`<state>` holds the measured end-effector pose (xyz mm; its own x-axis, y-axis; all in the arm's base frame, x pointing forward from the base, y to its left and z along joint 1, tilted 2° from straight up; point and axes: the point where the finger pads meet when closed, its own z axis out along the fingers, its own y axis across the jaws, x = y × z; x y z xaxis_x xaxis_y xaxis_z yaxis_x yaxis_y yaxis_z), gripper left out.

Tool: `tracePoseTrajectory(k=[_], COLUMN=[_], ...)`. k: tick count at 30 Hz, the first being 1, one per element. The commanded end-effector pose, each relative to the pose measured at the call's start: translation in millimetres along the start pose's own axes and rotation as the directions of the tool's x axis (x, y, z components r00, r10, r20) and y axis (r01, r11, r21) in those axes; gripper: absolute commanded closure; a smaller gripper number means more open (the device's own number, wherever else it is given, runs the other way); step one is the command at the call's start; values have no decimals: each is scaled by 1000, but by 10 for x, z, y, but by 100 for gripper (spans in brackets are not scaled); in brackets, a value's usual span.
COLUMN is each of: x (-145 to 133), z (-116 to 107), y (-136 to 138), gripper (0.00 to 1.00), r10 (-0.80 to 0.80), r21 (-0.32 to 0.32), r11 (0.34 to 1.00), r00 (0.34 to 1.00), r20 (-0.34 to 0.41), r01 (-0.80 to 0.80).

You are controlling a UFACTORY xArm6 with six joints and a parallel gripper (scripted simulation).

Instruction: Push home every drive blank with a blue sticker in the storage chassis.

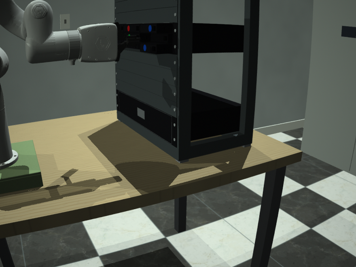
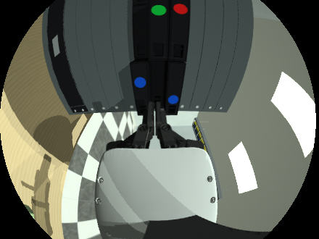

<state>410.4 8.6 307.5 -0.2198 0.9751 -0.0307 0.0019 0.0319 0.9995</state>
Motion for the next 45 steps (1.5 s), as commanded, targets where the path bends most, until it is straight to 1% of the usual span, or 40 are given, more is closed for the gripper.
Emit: tracePoseTrajectory(k=[1,3,8,13,17,19,25,28,45], x=[10,22,97,107,107,107,107,107,107], z=[-23,-55,-244,-264,-159,-159,169,257,290], y=[-7,-34,-193,-215,-214,-214,-214,-213,-213], gripper=[100,100,100,100,100,100,100,100,100], r10=[-1,-1,-1,-1,-1,-1,-1,-1,-1], r21=[-3,-3,-3,-3,-3,-3,-3,-3,-3], r11=[1000,1000,1000,1000,1000,1000,1000,1000,1000], r00=[1000,1000,1000,1000,1000,1000,1000,1000,1000], r20=[0,0,0,0,0,0,0,0,0], r01=[1,1,1,1,1,1,1,1,1])
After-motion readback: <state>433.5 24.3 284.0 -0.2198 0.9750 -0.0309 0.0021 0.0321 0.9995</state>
